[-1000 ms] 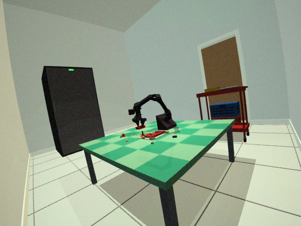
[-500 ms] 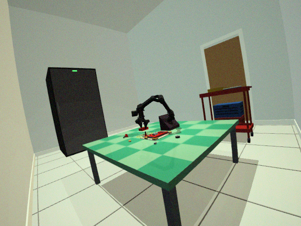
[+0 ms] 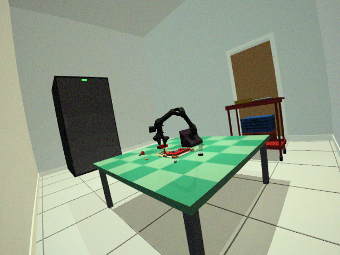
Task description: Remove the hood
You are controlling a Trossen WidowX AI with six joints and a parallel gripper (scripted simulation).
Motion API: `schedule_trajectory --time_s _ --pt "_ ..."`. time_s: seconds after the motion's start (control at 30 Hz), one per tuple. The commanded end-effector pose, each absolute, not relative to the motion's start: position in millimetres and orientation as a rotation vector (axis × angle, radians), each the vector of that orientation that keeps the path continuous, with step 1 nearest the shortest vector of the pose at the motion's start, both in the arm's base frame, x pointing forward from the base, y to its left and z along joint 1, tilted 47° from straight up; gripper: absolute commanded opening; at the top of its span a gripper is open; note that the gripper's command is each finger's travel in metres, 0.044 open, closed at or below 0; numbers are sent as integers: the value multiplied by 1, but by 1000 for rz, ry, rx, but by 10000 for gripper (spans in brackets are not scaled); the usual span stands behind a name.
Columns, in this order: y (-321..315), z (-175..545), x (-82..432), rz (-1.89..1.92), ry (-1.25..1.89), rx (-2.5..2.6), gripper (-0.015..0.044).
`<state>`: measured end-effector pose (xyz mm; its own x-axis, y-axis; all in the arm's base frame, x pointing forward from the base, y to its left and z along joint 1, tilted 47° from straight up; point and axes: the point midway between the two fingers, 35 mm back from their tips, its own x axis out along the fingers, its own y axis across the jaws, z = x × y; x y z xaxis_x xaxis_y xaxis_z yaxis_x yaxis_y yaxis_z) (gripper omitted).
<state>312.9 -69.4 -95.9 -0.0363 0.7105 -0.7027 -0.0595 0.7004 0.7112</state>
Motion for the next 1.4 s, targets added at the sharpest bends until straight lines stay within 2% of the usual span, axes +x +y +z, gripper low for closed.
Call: schedule_trajectory --time_s 0.0,1.37 --pt "-66 -99 312 673 1490 573 0" --pt "-46 -116 309 676 1490 575 0"
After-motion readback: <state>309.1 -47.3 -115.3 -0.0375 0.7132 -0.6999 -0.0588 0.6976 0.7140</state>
